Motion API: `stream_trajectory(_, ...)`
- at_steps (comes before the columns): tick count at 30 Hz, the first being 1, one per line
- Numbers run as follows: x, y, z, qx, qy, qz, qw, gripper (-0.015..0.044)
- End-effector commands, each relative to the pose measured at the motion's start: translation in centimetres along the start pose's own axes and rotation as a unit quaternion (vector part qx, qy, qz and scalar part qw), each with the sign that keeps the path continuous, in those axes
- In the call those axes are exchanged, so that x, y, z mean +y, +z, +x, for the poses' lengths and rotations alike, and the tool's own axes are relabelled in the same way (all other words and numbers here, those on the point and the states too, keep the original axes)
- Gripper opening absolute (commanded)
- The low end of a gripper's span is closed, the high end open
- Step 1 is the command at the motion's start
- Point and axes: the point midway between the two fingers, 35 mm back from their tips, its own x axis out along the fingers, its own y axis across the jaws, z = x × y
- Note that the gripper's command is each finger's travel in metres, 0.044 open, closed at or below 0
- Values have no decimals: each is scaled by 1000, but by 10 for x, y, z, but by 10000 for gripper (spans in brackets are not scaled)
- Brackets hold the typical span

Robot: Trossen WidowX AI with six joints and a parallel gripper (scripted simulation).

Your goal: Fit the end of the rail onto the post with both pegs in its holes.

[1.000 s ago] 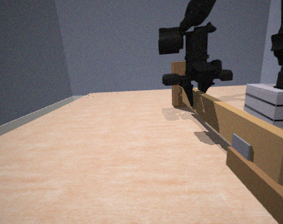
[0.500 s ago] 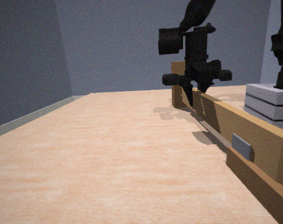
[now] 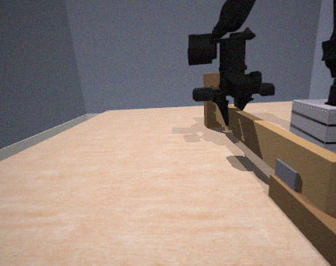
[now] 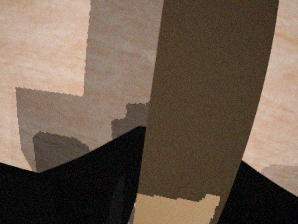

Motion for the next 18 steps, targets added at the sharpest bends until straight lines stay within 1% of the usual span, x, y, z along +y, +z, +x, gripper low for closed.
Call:
stream_trajectory(1,-2,-2,-2,1,-2,-1,1000,0)
stream_trajectory(18,-3,-7,-3,1,-2,-1,1000,0)
